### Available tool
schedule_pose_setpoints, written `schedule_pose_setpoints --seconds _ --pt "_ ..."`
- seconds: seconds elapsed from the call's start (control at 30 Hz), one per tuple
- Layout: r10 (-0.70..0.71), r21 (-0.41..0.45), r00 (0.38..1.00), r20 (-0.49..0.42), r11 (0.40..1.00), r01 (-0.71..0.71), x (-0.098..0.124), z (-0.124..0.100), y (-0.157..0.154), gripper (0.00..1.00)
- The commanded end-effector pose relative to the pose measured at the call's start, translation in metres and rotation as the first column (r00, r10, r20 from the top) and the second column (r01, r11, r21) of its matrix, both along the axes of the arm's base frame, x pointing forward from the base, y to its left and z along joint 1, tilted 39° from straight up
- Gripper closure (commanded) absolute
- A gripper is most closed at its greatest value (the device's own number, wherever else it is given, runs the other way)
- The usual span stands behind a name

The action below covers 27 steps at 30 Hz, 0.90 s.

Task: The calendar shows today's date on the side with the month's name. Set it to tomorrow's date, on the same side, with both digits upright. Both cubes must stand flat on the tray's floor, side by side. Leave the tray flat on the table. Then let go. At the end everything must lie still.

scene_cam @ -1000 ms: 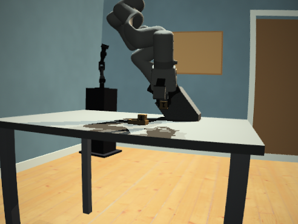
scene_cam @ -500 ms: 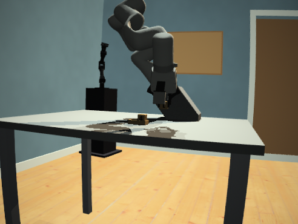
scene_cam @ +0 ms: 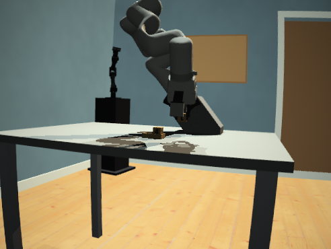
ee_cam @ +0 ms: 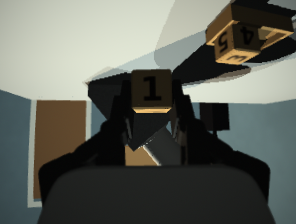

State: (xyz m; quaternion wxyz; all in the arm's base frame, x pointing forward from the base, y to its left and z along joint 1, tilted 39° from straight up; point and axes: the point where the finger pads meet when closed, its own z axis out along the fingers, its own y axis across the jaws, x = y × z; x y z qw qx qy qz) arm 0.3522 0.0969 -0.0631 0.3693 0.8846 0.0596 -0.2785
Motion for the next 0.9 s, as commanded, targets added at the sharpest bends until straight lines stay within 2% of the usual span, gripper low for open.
schedule_pose_setpoints --seconds 0.0,0.87 --pt "0.001 0.002 1.000 0.003 1.000 -0.001 0.001 -0.002 -0.001 0.71" --pt "0.001 0.002 1.000 0.003 1.000 -0.001 0.005 -0.029 -0.022 0.71"
